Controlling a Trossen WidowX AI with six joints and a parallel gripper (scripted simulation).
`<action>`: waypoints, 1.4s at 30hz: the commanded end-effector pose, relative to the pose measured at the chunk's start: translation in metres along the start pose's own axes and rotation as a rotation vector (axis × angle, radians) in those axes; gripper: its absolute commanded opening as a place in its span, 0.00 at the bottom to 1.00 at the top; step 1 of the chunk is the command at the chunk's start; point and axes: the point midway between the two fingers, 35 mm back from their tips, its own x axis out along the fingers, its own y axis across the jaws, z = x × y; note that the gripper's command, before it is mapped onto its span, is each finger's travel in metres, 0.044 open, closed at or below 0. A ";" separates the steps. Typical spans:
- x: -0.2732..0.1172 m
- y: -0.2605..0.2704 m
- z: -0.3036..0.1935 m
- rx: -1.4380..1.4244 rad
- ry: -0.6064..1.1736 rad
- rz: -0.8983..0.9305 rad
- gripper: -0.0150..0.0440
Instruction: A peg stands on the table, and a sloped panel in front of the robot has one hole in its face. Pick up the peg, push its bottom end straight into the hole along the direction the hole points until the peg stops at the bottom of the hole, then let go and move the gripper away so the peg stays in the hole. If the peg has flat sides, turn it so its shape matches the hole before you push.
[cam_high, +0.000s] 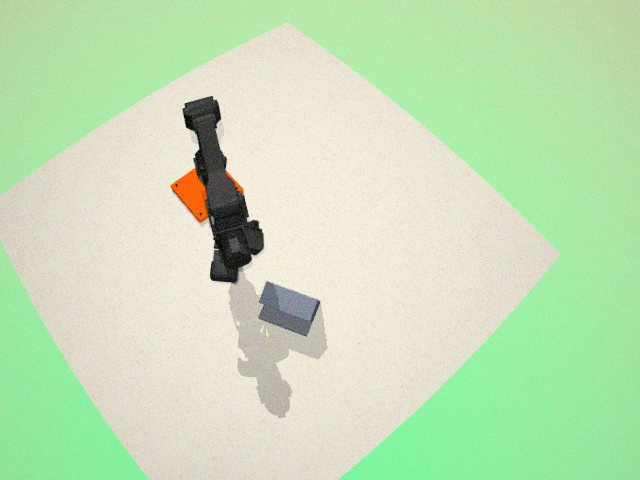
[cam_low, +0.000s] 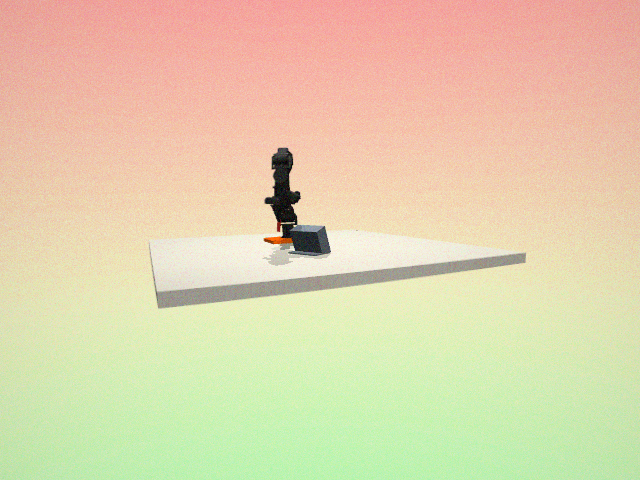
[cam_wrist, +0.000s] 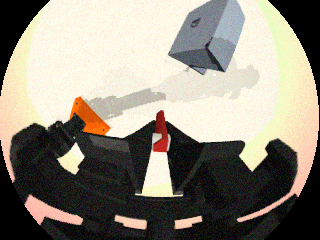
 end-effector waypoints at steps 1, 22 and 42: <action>0.003 -0.001 0.003 -0.016 0.023 -0.003 0.25; 0.011 0.002 0.021 -0.127 0.132 -0.028 0.25; 0.017 0.005 0.039 -0.234 0.234 -0.063 0.25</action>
